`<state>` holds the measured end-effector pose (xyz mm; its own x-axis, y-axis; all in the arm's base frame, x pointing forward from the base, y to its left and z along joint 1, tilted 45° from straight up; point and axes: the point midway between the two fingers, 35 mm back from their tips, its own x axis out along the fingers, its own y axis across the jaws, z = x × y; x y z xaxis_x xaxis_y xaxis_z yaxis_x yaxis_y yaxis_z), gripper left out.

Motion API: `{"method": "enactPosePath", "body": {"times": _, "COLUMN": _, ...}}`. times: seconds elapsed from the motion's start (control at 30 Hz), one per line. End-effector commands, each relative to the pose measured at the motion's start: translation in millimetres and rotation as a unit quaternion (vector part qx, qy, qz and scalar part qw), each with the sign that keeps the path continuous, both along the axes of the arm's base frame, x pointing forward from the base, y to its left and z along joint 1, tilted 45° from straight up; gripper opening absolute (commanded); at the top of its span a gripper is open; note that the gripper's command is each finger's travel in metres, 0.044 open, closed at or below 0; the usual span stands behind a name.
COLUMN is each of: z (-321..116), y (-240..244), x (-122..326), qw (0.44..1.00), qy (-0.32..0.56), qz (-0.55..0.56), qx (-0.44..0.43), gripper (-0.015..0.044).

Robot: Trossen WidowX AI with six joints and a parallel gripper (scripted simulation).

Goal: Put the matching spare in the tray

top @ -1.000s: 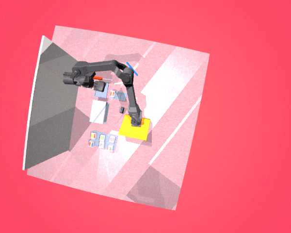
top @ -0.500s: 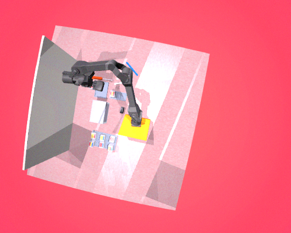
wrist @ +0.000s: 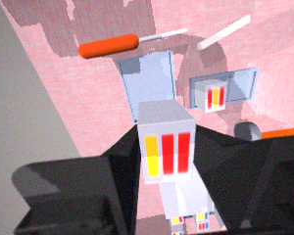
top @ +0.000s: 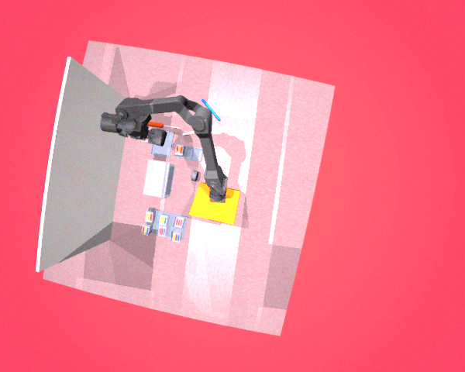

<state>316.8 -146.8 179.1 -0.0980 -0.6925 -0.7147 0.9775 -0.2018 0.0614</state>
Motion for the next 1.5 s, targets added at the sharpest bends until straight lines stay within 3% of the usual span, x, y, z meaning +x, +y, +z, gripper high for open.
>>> {"method": "enactPosePath", "body": {"times": 0.0, "z": -5, "y": -3, "x": 0, "qw": 1.0, "qy": 0.005, "qz": 0.003, "qx": 0.0, "gripper": 0.0}}
{"method": "enactPosePath", "body": {"times": 1.47, "z": -36, "y": -33, "x": 0, "qw": 1.0, "qy": 0.004, "qz": 0.003, "qx": 0.001, "gripper": 0.0}}
